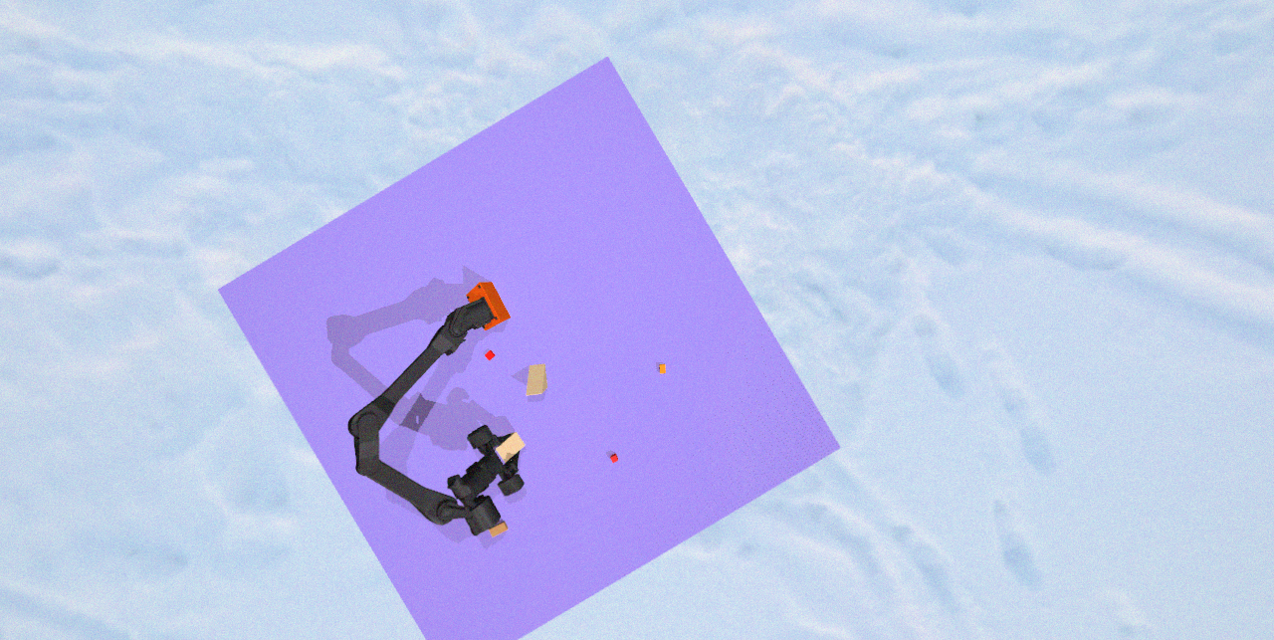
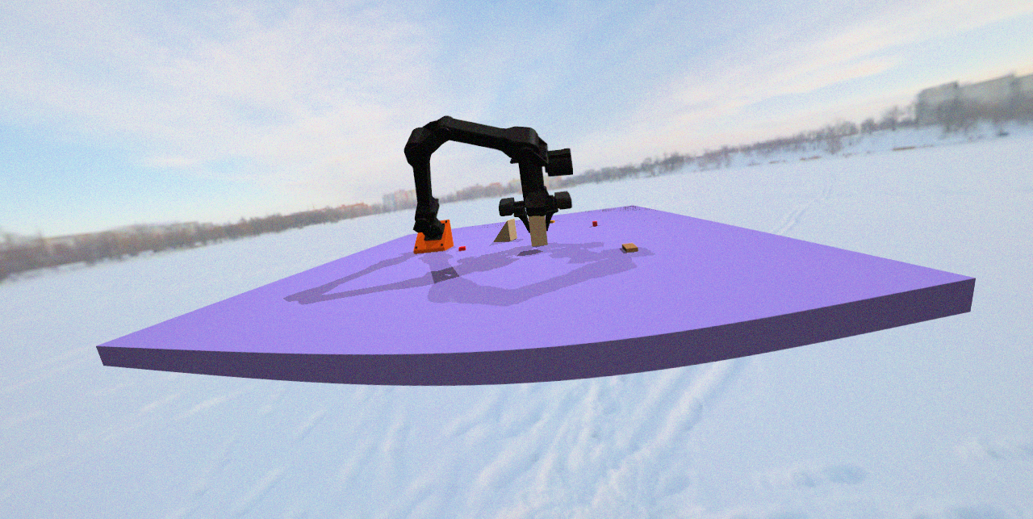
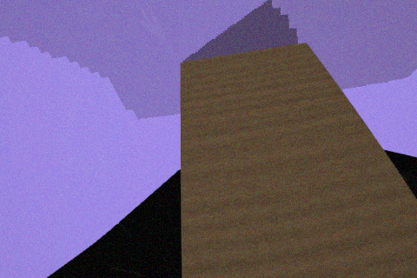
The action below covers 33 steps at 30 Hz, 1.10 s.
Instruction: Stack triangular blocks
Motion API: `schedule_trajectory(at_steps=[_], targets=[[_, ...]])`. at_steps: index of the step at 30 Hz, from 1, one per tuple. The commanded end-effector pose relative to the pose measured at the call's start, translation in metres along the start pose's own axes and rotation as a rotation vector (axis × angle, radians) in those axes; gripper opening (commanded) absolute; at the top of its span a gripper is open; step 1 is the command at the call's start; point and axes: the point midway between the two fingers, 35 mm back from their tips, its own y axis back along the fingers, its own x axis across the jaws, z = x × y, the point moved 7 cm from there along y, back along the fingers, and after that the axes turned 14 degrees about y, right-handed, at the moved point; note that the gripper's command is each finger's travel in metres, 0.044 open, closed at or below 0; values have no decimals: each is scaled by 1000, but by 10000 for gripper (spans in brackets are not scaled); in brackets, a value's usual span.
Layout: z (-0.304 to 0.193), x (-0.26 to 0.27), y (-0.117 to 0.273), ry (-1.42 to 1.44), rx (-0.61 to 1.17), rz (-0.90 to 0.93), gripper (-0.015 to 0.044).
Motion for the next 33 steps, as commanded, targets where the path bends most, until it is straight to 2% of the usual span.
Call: schedule_trajectory(at_steps=[1,17,18,33], targets=[[17,-3,6,3,120,41,0],[71,-17,3,5,519,139,0],[58,-15,3,2,431,103,26],[58,-15,3,2,431,103,420]])
